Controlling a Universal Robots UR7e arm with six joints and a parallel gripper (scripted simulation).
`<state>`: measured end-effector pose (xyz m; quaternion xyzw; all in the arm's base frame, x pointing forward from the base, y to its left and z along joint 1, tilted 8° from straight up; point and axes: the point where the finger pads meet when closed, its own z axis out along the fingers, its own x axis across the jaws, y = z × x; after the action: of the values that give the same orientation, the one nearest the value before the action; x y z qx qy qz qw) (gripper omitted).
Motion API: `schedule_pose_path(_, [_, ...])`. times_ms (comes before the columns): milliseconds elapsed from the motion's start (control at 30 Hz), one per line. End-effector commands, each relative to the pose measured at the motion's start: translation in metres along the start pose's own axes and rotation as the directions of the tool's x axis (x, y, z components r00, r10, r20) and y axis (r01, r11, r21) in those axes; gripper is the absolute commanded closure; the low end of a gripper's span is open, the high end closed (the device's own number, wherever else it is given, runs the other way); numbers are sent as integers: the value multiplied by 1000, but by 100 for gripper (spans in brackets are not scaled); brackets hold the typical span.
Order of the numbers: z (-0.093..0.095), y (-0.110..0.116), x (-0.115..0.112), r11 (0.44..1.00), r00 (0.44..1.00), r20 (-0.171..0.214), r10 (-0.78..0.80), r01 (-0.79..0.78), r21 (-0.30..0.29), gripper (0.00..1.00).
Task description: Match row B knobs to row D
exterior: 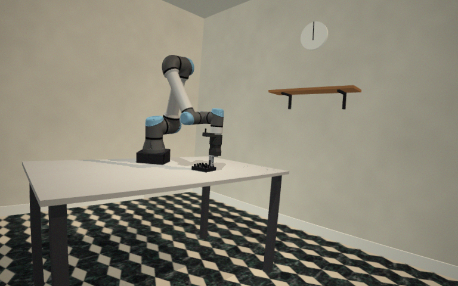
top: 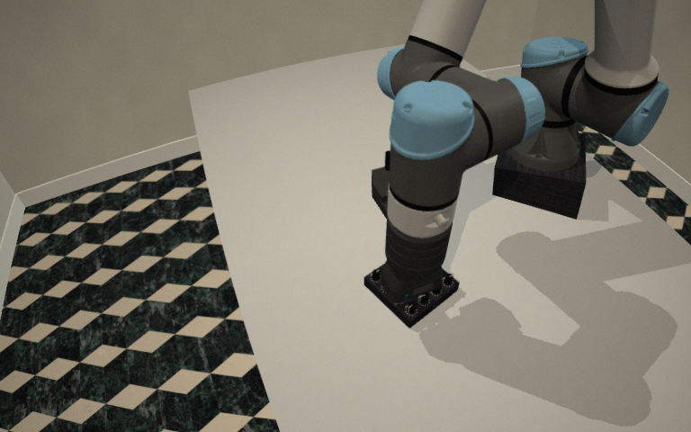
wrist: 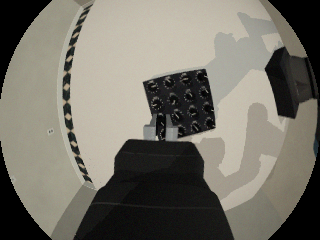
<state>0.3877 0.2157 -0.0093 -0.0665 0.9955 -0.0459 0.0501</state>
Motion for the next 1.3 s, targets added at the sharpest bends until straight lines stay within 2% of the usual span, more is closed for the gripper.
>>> schedule_pose_path(0, [0,0,0,997,997,2,-79,79,-2,70])
schedule_pose_path(667, [0,0,0,960,960,2,-279,279,-1,70])
schedule_pose_path(1267, [0,0,0,944,944,2,-330,330,-1,70])
